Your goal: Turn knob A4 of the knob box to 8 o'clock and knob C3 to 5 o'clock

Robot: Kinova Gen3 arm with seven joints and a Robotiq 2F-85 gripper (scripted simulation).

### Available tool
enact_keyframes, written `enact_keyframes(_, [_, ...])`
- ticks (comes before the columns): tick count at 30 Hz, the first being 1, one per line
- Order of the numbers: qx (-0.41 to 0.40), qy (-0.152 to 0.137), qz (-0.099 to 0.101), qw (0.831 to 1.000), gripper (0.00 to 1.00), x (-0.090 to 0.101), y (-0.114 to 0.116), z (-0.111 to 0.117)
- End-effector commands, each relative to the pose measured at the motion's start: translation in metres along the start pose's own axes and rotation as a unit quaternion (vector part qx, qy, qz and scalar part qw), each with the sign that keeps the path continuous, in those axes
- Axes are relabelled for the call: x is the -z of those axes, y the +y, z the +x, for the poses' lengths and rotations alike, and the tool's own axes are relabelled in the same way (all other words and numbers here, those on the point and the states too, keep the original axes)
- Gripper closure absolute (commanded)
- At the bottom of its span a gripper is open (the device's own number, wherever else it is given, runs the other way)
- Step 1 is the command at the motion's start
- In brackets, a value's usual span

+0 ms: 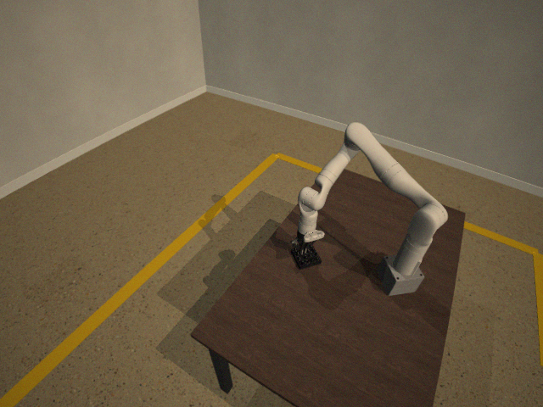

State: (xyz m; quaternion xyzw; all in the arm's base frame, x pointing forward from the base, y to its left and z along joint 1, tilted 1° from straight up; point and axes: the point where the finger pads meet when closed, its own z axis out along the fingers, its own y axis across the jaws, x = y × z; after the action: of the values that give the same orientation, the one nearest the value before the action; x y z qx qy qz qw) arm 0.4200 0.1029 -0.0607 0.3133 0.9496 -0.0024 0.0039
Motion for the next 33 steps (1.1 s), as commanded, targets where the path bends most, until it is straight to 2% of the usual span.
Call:
enact_keyframes(1, [-0.002, -0.001, 0.000, 1.000, 0.92, 0.0006, 0.0003, -0.0004])
enact_keyframes(33, [-0.094, -0.001, 0.000, 0.996, 0.92, 0.0006, 0.0003, -0.0004])
